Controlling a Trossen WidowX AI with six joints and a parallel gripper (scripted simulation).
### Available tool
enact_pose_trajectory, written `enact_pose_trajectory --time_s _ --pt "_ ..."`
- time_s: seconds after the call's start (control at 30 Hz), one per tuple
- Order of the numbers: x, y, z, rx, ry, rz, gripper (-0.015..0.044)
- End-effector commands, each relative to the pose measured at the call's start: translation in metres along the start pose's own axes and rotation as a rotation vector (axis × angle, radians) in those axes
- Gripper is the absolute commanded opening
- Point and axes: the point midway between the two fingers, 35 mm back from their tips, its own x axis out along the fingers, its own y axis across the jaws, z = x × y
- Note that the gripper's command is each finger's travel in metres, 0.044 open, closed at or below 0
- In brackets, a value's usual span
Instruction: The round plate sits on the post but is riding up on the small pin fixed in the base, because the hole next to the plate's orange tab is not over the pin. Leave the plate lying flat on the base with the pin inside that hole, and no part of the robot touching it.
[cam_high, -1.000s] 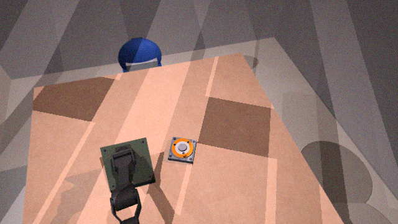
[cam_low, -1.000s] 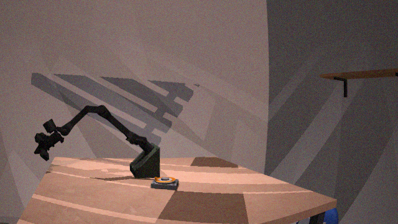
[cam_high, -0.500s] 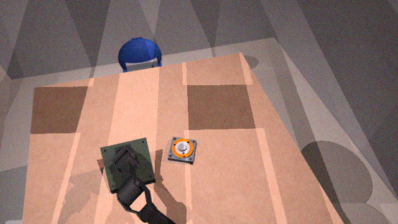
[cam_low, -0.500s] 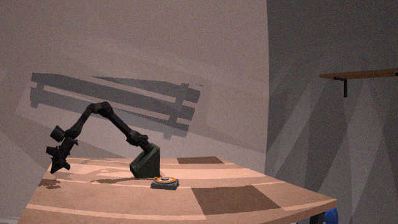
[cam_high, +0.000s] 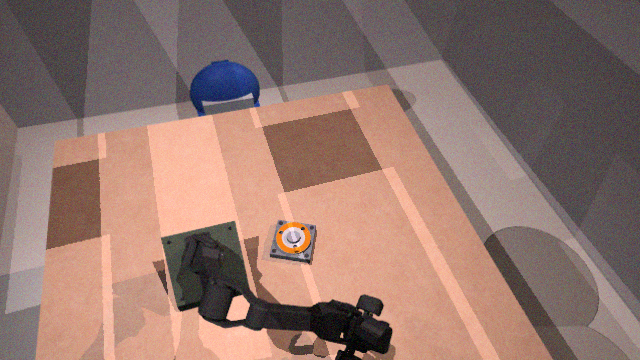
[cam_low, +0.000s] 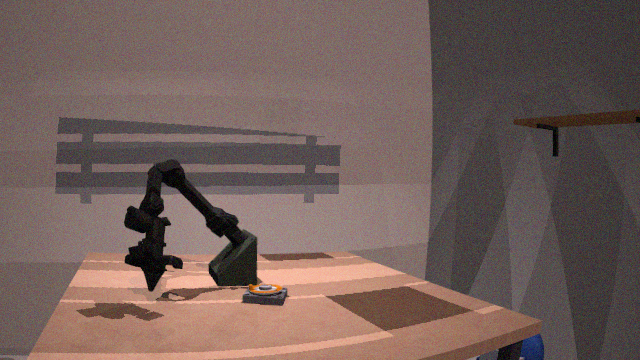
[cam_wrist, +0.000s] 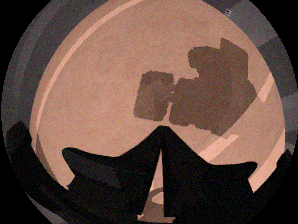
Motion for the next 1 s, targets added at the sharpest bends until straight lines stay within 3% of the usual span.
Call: enact_pose_trajectory --time_s 0.0,0.23,0.3,0.5,0.7,0.97 --pt "-0.002 0.049 -0.035 -0.067 0.095 0.051 0.0000" --pt "-0.035 0.137 -0.126 -0.274 0.277 0.114 0.0000" --pt "-0.040 0.145 -0.138 -0.304 0.295 0.116 0.0000" --pt "-0.089 0.177 -0.233 -0.589 0.398 0.071 0.0000" --pt "-0.111 0.173 -0.272 -0.734 0.408 0.020 0.0000" --pt "-0.101 0.172 -0.278 -0.734 0.408 0.021 0.0000"
